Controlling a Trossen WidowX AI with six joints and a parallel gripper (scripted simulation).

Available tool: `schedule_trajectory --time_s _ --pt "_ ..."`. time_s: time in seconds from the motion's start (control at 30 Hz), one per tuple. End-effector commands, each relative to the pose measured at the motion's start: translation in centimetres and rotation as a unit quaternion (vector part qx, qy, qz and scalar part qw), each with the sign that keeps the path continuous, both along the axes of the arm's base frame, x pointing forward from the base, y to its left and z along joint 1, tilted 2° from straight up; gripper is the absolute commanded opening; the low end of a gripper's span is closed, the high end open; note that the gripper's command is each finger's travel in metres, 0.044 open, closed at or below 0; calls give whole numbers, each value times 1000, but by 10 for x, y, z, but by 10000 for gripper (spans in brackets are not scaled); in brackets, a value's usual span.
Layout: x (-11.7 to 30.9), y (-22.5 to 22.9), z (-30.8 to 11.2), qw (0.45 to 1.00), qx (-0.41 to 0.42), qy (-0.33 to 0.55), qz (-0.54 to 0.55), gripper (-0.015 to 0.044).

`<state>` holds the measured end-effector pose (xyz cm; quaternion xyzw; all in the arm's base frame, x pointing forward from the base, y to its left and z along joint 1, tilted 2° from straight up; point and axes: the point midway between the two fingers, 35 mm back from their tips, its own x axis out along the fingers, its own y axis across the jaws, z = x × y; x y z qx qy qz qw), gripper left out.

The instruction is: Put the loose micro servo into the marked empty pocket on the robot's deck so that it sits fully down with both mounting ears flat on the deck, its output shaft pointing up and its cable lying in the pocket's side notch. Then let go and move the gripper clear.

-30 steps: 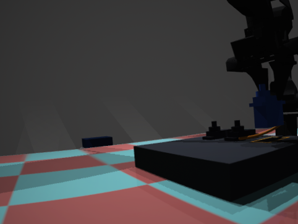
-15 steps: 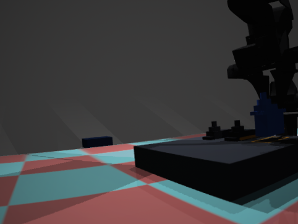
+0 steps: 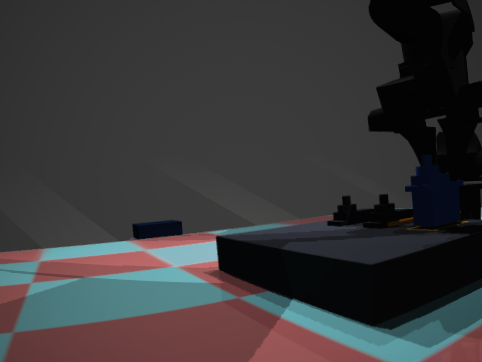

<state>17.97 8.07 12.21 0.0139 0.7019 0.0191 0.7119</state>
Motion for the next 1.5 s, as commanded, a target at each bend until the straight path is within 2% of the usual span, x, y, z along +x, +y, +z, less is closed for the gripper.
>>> schedule_trajectory --time_s 0.0,1.37,1.47 --pt "1 0 -3 1000 1 -2 -2 0" --pt "1 2 -45 1000 1 -2 -2 0" --pt "0 2 -43 1000 1 -1 -2 79"
